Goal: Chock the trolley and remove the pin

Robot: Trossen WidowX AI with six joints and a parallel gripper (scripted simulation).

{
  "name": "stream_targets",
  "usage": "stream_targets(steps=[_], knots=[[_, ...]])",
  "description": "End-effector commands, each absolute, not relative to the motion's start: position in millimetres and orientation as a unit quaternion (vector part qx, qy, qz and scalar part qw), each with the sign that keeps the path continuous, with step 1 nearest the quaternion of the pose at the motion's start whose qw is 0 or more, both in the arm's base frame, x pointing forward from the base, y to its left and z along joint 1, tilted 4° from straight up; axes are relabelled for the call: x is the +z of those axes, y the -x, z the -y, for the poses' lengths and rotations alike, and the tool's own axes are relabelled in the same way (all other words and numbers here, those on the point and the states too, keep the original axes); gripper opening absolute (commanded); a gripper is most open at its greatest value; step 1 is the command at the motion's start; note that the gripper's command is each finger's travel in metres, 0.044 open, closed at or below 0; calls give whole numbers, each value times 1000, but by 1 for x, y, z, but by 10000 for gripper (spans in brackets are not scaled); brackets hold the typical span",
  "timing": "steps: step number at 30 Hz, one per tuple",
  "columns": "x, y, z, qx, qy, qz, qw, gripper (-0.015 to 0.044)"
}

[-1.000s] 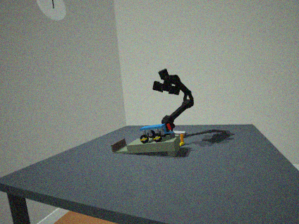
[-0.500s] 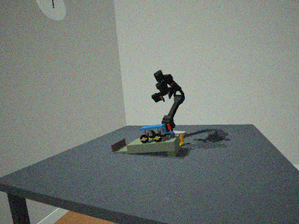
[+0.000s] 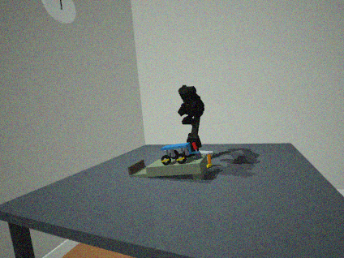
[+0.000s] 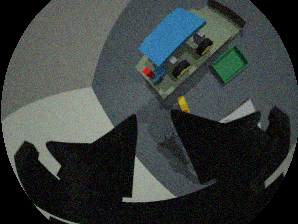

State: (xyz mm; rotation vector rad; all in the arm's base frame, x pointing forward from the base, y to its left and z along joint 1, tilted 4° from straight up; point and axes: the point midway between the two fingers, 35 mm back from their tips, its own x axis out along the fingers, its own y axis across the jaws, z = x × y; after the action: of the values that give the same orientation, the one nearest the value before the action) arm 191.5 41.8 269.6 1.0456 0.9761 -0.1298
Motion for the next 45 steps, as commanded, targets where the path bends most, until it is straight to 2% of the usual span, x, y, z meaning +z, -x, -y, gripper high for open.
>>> stream_targets(steps=[1, 15, 28, 45], knots=[[255, -194, -49, -113, -521, -475, 700, 190], [209, -193, -80, -328, -606, -502, 523, 190], [171, -180, -107, -523, -621, -418, 407, 190], [138, -180, -113, -555, -622, -391, 391, 190]])
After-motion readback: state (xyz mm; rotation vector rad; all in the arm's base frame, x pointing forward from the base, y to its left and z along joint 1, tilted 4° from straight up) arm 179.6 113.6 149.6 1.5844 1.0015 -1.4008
